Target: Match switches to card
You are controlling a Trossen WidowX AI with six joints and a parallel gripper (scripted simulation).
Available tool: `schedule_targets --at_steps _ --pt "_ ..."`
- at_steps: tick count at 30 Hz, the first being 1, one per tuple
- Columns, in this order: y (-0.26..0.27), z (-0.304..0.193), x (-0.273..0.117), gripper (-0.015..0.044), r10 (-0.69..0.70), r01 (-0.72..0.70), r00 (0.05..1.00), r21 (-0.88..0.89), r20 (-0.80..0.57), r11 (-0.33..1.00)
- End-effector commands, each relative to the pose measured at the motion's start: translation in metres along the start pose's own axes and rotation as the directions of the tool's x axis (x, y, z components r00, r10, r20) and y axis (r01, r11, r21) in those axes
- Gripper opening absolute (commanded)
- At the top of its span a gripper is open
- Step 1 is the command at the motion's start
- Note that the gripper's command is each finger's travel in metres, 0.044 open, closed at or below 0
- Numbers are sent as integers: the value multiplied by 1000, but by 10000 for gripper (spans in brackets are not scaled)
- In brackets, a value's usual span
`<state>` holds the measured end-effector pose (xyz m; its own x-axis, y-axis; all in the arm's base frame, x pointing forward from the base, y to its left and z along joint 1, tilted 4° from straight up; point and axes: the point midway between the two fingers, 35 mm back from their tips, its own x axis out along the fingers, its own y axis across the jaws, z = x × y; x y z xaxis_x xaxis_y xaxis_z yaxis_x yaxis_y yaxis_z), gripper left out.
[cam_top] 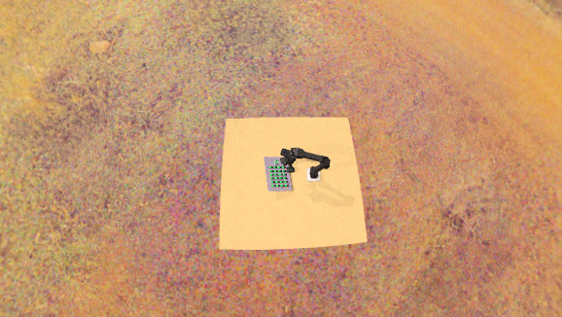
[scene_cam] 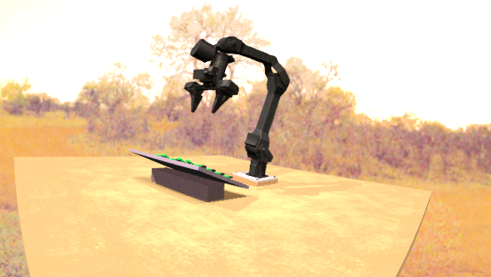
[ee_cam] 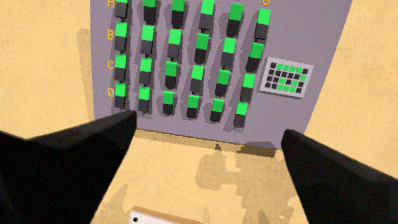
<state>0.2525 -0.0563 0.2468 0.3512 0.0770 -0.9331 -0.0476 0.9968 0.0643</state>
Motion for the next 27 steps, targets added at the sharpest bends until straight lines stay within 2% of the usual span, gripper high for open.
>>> schedule_targets --at_steps 1,7,15,20,27 --pt "0 2 3 374 0 0 1000 1 0 1000" --pt "10 52 91 216 -13 13 1000 24 6 1000" --pt "11 55 97 6 -16 16 1000 26 7 1000" --pt "11 54 130 0 -16 15 999 26 33 1000" --pt "11 54 133 0 -16 15 999 26 34 1000"
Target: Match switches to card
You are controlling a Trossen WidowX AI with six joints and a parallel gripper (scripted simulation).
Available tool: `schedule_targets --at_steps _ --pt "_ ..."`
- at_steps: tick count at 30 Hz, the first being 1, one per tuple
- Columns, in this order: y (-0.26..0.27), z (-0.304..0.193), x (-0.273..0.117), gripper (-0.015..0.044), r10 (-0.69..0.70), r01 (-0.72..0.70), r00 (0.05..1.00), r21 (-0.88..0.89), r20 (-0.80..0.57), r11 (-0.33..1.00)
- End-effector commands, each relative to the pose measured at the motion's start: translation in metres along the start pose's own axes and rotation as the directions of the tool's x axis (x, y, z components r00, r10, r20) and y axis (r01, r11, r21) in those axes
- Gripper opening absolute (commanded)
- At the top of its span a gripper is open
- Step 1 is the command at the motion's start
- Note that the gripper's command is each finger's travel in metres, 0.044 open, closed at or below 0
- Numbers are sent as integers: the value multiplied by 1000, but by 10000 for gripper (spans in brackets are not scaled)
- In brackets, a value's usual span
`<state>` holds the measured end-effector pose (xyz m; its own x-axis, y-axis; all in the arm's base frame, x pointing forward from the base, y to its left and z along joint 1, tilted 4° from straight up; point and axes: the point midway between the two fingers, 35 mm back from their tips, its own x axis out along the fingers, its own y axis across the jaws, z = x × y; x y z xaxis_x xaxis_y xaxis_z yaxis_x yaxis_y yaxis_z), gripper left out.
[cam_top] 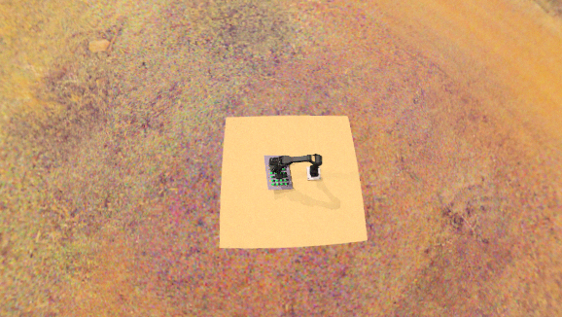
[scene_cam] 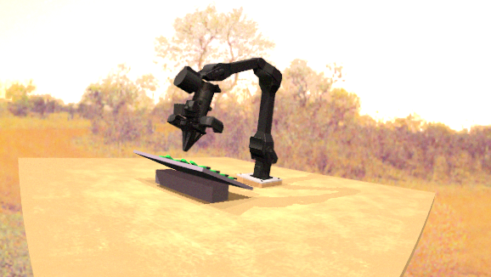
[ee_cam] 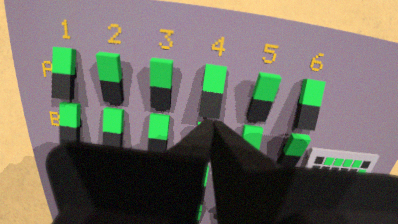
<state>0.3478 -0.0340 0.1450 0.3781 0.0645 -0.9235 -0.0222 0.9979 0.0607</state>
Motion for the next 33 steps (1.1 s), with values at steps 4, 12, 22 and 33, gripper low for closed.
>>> schedule_targets --at_steps 4,12,22,33 --pt "0 0 12 0 -3 3 1000 4 6 1000" --pt "0 0 17 0 -3 3 1000 4 6 1000" --pt "0 0 26 0 -3 3 1000 4 7 1000" --pt "0 0 26 0 -3 3 1000 4 7 1000"
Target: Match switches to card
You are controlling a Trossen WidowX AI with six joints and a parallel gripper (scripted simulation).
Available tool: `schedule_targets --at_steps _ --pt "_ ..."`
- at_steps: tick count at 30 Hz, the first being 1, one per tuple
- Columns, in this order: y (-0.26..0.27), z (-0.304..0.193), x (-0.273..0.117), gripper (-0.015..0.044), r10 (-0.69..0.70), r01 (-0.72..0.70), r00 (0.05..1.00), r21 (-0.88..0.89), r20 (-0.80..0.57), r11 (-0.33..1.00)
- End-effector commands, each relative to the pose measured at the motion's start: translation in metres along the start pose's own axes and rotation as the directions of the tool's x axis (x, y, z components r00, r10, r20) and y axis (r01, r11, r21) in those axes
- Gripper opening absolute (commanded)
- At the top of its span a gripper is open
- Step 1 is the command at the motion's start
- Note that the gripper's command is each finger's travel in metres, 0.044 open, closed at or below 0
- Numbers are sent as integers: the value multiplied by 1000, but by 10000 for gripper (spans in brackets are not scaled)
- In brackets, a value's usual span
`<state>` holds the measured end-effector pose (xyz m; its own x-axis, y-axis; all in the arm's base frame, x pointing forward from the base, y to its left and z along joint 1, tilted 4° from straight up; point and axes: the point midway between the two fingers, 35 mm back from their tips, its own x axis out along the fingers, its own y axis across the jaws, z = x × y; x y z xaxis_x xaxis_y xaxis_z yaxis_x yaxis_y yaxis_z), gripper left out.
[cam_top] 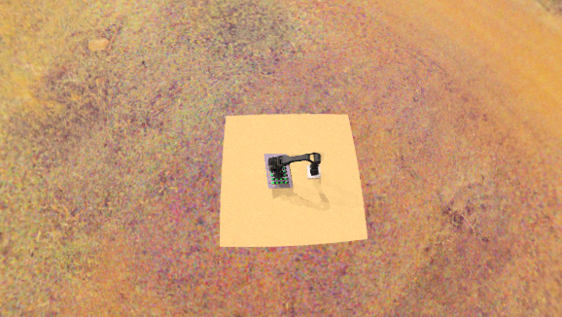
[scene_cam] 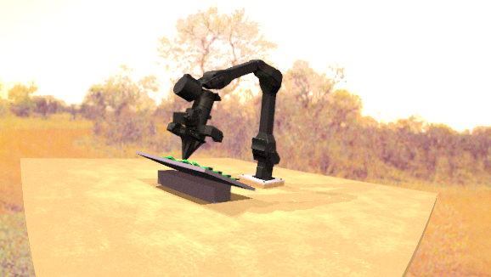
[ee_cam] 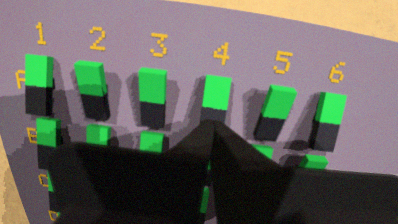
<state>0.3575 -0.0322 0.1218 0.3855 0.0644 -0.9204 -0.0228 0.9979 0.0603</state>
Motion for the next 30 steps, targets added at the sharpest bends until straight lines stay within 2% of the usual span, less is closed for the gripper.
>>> schedule_targets --at_steps 1,30 --pt "0 0 1 0 -3 3 1000 4 -1 1000" --pt "0 0 4 0 -3 3 1000 4 -1 1000"
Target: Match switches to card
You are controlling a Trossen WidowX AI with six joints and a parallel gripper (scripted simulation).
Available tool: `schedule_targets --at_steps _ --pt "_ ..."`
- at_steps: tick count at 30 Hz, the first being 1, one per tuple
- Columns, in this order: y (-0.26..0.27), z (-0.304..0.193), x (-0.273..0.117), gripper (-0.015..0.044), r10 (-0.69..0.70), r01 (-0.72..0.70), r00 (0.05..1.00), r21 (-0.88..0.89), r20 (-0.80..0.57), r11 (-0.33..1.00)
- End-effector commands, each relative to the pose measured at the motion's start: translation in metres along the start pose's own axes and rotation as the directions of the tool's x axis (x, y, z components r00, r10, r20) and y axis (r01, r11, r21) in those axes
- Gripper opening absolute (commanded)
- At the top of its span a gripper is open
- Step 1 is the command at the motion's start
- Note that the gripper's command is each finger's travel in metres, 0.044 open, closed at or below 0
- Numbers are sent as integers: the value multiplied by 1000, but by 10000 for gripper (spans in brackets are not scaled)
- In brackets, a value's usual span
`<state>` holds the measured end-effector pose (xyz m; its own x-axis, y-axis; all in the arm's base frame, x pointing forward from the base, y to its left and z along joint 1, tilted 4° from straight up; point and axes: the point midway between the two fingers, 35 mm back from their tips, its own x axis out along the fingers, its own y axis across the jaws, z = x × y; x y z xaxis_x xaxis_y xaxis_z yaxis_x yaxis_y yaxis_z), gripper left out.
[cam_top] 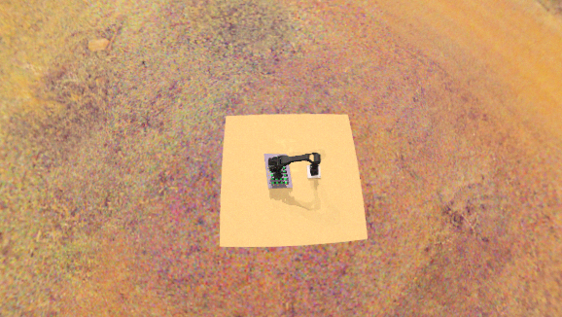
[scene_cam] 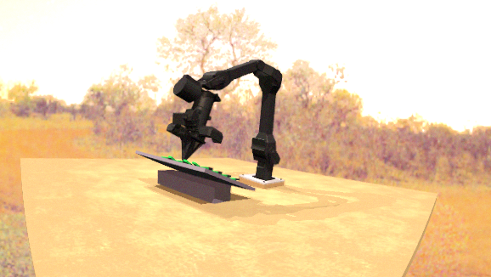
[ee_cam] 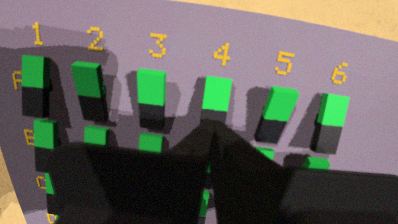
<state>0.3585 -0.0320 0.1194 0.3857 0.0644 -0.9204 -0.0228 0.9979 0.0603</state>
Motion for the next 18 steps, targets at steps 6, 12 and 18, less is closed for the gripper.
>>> schedule_targets --at_steps 6,12,18 --pt "0 0 2 0 -3 3 1000 4 -1 1000" --pt "0 0 3 0 -3 3 1000 4 -1 1000" --pt "0 0 3 0 -3 3 1000 4 -1 1000"
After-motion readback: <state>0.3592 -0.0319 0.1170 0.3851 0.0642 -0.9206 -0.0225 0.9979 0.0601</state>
